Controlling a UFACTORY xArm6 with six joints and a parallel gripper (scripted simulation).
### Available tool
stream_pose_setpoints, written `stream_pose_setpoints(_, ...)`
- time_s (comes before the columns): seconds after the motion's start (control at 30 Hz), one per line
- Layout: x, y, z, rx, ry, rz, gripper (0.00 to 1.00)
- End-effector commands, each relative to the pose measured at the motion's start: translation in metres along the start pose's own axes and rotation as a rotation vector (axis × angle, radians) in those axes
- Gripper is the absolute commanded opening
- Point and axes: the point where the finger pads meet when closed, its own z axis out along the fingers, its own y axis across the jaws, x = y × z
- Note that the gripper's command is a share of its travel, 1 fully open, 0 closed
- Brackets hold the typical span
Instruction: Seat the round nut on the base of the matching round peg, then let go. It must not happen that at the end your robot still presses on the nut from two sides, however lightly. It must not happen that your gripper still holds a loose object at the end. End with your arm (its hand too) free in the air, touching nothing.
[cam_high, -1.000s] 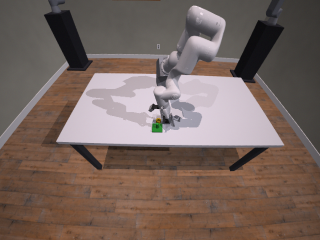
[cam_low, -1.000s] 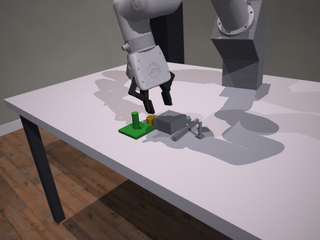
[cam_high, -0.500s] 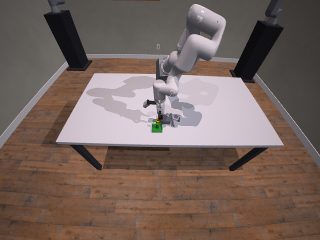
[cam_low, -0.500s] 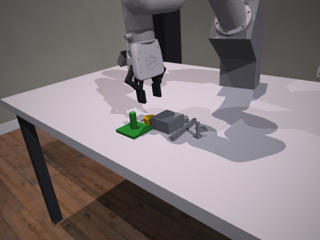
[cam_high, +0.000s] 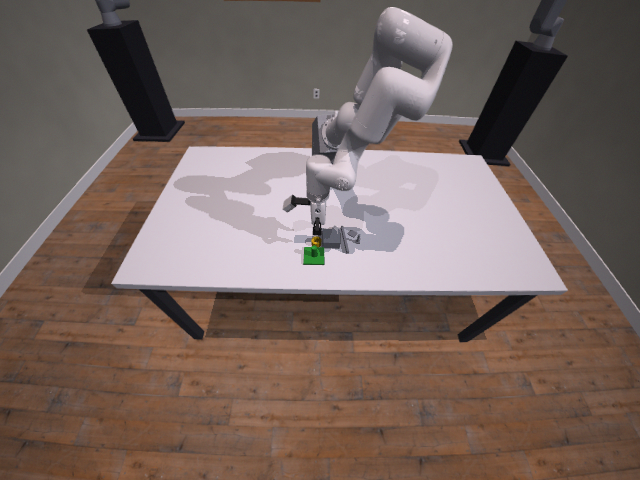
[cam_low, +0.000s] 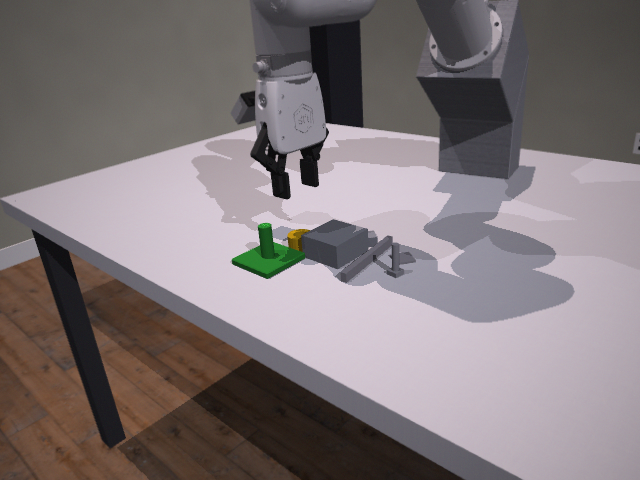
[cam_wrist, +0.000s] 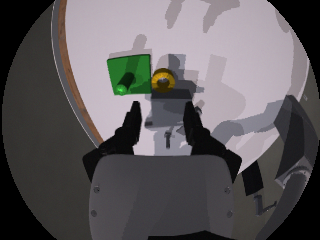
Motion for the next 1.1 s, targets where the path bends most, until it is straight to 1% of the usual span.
stream_pose_setpoints(0.0,0.0009,0.0001,-0.0005,0.002,0.004,-0.003,0.60)
stream_pose_setpoints(1.07,0.0008,-0.0003,0.0024,0.001,0.002,-0.003,0.60)
